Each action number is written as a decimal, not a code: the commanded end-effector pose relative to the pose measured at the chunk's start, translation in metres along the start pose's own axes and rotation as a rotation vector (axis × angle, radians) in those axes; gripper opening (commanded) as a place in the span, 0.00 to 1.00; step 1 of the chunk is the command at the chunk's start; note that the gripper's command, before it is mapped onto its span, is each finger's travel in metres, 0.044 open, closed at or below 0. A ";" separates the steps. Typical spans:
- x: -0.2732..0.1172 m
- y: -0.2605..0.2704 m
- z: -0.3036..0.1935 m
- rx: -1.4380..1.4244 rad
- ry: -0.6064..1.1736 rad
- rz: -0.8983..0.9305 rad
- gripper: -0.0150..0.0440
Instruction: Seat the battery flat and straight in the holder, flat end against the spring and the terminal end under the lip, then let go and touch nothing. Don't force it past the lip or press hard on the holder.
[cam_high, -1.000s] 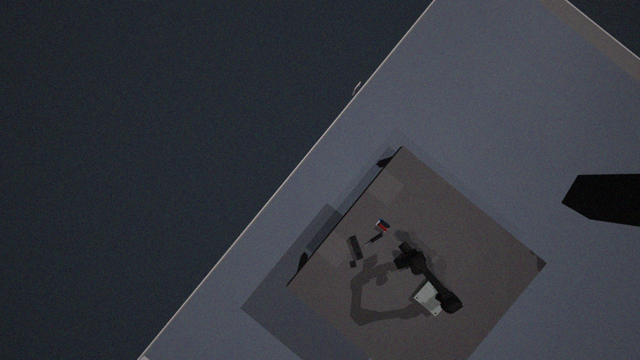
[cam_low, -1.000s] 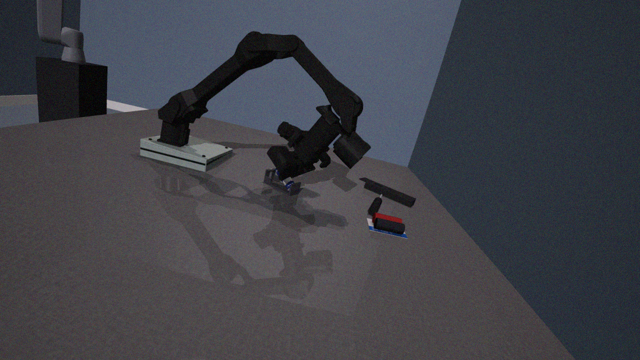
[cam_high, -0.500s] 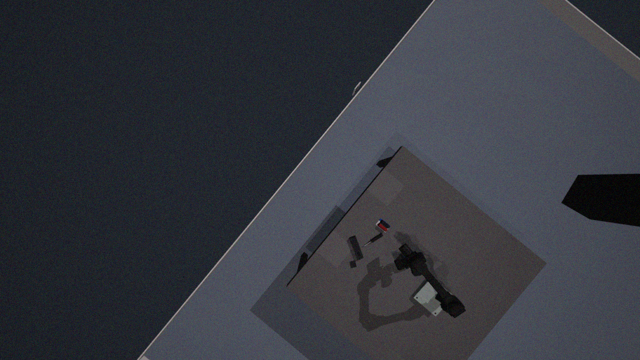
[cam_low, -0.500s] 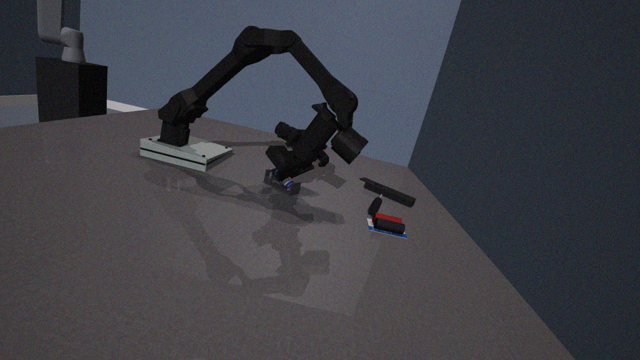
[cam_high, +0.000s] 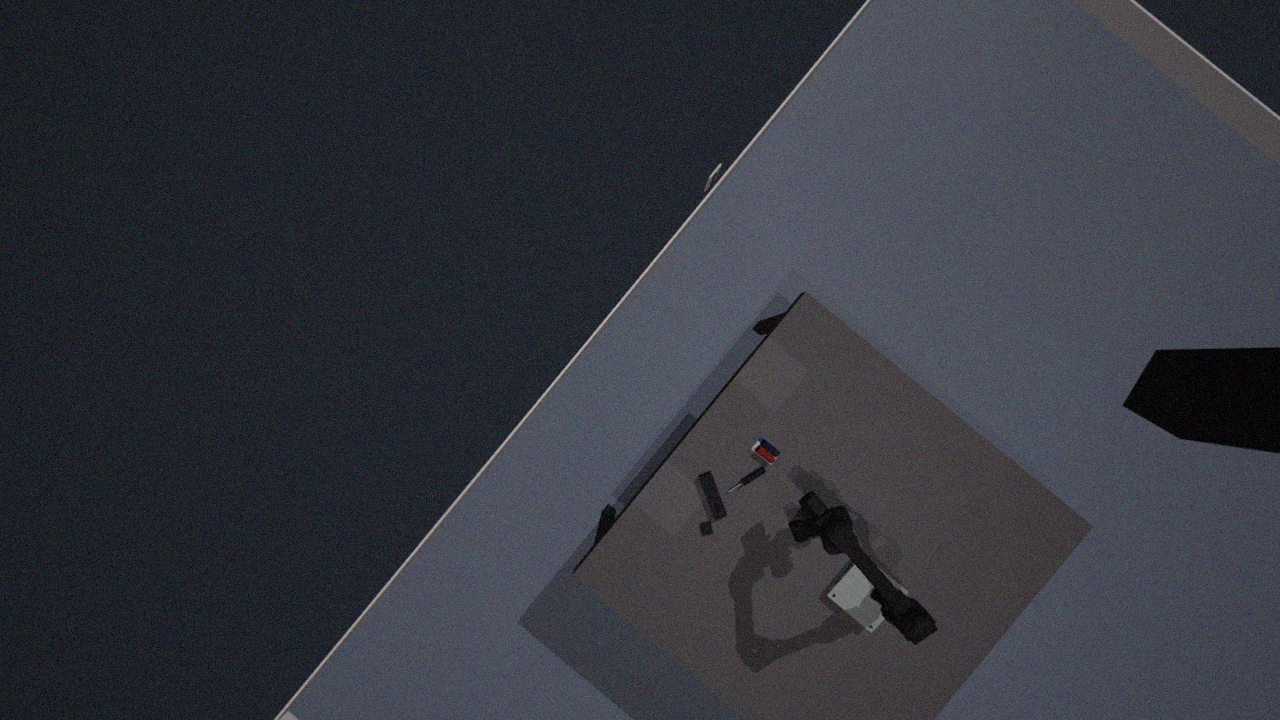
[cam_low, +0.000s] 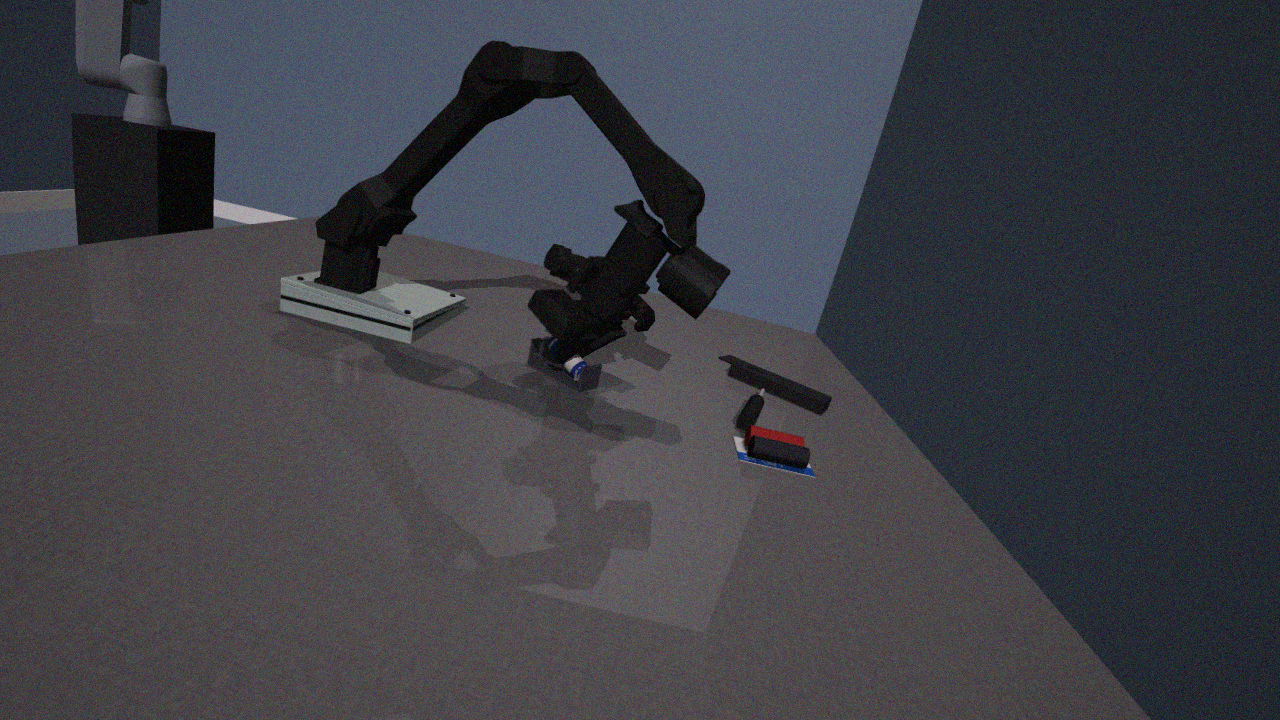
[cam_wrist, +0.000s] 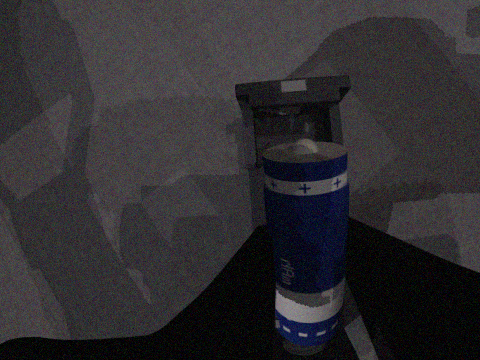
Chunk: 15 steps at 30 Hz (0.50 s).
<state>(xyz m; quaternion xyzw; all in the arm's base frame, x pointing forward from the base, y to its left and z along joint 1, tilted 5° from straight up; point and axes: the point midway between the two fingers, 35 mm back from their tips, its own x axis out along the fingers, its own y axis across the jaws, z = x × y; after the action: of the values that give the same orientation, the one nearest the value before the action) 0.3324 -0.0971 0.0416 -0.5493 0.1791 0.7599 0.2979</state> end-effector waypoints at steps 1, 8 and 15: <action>0.001 0.000 -0.004 0.003 0.041 0.005 0.39; 0.002 0.000 -0.003 0.004 0.074 0.007 0.39; 0.004 0.000 -0.002 0.006 0.106 0.009 0.39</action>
<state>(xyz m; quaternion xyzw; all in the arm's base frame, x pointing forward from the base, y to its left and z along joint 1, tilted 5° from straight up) 0.3308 -0.0950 0.0395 -0.5749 0.1912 0.7407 0.2903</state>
